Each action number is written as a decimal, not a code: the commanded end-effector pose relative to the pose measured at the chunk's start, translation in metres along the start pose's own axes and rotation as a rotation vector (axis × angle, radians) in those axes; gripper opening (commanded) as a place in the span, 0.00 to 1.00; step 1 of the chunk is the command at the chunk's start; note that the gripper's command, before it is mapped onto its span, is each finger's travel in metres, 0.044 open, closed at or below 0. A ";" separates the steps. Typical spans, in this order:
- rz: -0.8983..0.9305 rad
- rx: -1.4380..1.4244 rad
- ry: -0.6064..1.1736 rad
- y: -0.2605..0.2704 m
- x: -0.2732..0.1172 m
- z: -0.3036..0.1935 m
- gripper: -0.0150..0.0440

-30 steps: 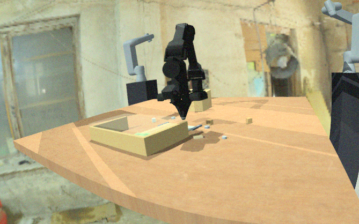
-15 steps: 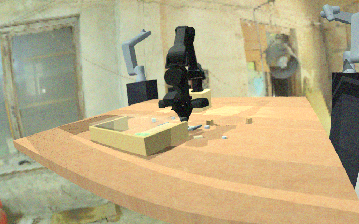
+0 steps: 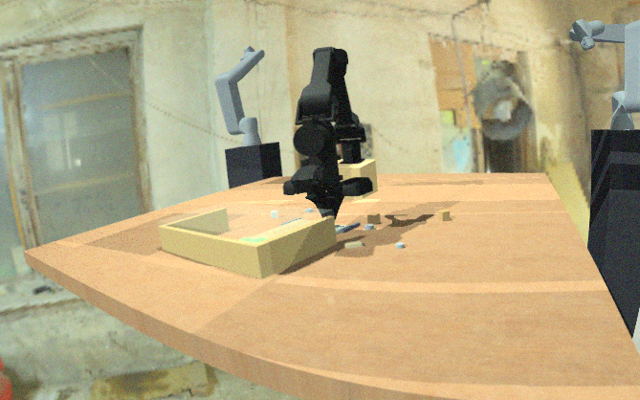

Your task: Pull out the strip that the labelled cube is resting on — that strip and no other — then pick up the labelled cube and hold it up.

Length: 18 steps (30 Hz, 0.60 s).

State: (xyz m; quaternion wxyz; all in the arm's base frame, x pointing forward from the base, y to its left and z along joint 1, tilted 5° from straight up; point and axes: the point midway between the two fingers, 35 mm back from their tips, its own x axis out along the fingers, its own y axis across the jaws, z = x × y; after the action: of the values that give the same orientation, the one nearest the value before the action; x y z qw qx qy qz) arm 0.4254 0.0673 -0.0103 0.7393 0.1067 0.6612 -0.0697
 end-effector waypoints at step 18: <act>-0.003 0.004 -0.004 0.000 0.002 0.001 0.25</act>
State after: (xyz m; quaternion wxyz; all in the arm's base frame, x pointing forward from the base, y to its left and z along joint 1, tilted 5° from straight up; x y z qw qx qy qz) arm 0.4253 0.0673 -0.0112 0.7389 0.1066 0.6616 -0.0699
